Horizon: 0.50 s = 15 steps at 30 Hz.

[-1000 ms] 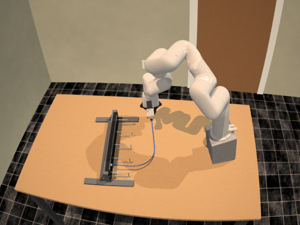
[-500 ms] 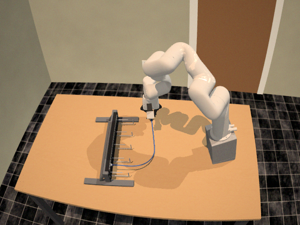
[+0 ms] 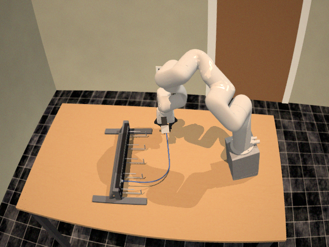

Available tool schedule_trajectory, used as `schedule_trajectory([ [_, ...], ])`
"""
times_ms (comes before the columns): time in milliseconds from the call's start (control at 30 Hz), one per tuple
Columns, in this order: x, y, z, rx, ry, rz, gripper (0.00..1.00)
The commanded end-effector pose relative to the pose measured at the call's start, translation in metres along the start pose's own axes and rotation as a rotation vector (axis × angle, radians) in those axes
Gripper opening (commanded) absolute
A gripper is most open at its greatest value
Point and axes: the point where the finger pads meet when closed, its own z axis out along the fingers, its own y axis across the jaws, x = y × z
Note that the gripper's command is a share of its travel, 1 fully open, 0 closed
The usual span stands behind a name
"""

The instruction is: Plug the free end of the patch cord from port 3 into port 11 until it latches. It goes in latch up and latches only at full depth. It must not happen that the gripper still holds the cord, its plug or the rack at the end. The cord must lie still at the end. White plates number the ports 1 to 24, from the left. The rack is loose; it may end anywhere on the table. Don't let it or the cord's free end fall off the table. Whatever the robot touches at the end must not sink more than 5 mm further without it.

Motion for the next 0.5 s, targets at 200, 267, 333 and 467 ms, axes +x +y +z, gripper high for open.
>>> schedule_trajectory([
  [200,-0.0011,0.0013,0.0097,-0.003,-0.002,0.0,0.38],
  [267,-0.0011,0.0013,0.0102,-0.003,-0.002,0.0,0.38],
  [333,-0.0011,0.0013,0.0106,-0.003,-0.002,0.0,0.38],
  [467,-0.0011,0.0012,0.0113,-0.003,-0.002,0.0,0.38],
])
